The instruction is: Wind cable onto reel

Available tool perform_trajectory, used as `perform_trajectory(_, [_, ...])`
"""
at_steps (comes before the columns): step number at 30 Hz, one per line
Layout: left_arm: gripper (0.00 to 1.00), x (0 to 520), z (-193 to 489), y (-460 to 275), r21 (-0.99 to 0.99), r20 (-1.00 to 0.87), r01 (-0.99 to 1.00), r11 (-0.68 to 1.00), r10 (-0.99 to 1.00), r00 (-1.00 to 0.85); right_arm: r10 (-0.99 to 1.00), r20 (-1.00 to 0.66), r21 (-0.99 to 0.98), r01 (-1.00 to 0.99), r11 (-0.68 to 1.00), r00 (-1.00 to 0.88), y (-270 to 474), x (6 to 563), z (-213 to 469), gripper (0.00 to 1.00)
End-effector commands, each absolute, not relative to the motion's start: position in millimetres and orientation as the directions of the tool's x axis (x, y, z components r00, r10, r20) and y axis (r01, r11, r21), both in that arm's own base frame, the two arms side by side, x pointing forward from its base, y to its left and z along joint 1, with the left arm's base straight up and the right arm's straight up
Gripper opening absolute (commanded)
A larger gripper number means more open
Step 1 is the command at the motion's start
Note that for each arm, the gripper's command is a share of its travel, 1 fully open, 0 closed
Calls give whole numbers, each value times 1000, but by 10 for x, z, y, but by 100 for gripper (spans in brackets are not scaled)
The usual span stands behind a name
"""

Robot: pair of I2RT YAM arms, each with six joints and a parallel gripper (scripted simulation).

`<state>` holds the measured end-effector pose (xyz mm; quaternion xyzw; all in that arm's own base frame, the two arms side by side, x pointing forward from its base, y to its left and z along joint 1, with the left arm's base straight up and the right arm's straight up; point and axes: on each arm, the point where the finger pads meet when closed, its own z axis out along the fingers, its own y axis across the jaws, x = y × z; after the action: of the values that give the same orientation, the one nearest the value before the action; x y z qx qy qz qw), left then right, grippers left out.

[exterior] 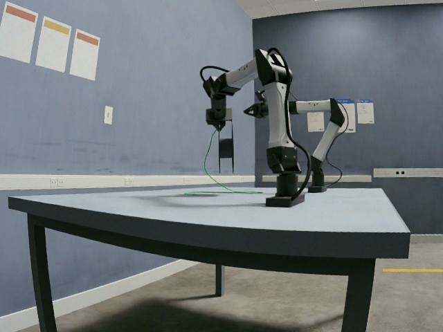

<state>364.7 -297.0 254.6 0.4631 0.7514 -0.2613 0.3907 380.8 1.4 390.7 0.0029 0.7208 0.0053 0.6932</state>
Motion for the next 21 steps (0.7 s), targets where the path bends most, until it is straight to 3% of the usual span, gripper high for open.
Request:
perform_trajectory(1, [0,3595,3103,-3006,24,-886,899,437,426,-183,-7,-1000,-7,10,1000,10,-28,3765,4023,30])
perform_trajectory(21, [0,3464,3368,-2885,17,-883,858,513,411,-229,-7,-1000,-7,9,1000,9,-25,3768,4019,30])
